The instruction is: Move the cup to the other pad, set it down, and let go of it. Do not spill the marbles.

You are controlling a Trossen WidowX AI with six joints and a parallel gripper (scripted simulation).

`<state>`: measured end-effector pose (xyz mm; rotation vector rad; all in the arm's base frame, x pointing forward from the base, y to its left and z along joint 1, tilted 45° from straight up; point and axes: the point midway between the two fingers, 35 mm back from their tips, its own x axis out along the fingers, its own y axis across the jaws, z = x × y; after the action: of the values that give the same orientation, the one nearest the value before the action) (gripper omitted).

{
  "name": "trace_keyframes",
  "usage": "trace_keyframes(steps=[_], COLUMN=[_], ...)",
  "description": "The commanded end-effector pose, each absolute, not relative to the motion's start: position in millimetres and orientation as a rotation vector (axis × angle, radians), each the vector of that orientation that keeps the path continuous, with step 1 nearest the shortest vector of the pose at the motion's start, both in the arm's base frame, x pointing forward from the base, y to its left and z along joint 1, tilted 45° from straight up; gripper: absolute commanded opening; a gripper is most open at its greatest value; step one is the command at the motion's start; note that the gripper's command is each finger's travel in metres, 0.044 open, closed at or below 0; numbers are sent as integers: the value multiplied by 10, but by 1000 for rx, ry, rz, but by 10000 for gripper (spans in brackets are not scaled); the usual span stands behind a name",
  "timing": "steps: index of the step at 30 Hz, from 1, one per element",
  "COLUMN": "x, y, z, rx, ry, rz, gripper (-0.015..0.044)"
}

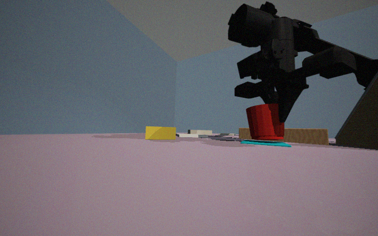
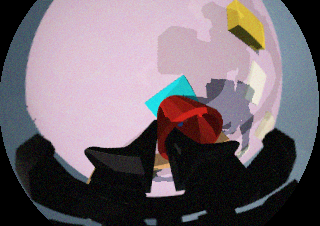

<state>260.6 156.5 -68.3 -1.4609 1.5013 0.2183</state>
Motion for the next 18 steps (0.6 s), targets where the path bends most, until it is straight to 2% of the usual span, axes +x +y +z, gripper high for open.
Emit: trace_keyframes(steps=[1,9,14,18], x=[2606,2606,2606,2606], y=[1569,1569,1569,1569], z=[-680,-680,-680,-680], rx=[-1460,-1460,-1460,-1460], ry=[1501,1501,1501,1501], rz=[218,218,218,218], gripper=[0,0,128,128])
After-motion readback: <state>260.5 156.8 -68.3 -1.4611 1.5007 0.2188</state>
